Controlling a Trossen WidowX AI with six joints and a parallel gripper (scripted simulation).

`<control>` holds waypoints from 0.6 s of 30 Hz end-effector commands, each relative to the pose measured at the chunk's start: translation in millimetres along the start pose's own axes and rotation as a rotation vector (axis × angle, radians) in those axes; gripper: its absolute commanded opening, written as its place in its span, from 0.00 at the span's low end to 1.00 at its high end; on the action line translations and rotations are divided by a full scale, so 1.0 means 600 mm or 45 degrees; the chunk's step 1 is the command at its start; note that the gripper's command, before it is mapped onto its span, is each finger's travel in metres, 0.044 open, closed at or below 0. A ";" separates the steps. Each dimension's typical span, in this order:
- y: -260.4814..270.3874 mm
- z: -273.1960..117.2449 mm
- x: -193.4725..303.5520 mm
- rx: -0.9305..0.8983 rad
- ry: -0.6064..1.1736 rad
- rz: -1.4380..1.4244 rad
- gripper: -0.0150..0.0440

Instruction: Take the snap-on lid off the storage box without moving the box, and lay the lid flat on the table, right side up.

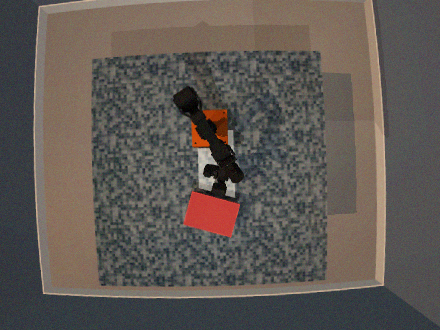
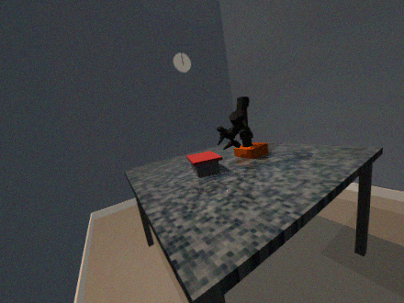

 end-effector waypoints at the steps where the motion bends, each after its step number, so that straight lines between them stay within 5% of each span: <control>1: 0.000 0.004 0.002 -0.006 0.008 0.004 0.65; 18: 0.001 0.048 0.007 -0.004 0.007 0.004 0.65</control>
Point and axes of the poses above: the point midway between the two fingers, 35 mm back from their tips, its own z axis out along the fingers, its own y axis across the jaws, x = y × z, the point moved 1 cm from there along -z, back along the fingers, and after that the axes turned 15 degrees about z, right-handed, at the moved point
